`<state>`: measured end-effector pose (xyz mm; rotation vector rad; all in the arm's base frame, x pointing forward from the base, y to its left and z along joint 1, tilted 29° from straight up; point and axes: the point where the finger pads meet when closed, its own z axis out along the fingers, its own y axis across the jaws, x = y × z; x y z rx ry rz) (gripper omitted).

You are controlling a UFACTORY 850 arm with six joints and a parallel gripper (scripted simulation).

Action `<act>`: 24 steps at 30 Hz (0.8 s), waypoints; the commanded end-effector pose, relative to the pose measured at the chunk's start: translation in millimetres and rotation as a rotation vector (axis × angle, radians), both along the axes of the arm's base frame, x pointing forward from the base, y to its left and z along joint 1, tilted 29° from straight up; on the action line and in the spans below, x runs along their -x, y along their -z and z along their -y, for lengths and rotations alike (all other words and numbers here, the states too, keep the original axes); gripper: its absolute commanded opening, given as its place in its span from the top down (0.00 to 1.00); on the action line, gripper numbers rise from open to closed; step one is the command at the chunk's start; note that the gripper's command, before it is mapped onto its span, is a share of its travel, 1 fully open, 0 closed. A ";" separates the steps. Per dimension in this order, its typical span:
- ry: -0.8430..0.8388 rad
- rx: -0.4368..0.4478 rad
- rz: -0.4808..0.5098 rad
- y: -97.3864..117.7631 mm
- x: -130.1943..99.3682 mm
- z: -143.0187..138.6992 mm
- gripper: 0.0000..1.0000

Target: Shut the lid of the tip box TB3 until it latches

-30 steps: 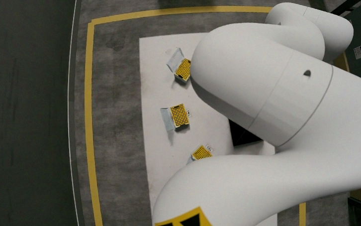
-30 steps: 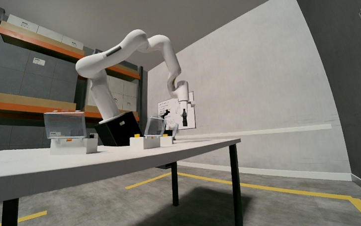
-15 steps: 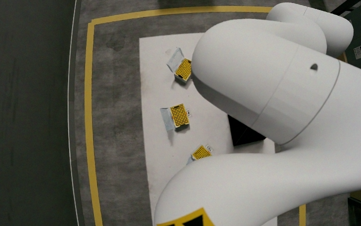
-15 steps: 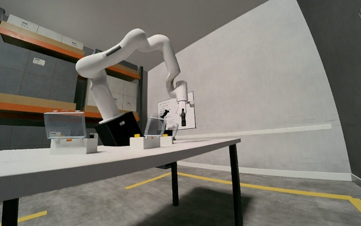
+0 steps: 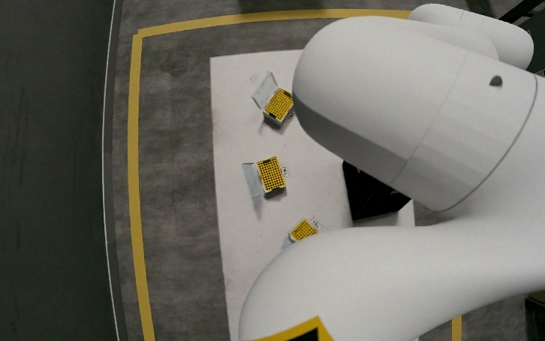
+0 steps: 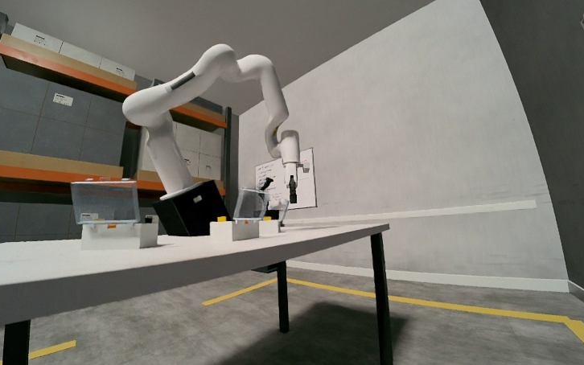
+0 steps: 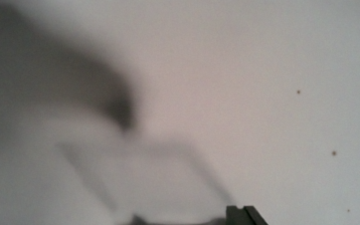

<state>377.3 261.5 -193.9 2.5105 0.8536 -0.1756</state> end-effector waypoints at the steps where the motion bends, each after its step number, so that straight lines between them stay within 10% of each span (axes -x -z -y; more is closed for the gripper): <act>1: -0.001 -0.002 0.002 -3.1 4.6 2.1 1.00; 24: -0.001 -0.002 0.002 -12.7 24.8 14.1 1.00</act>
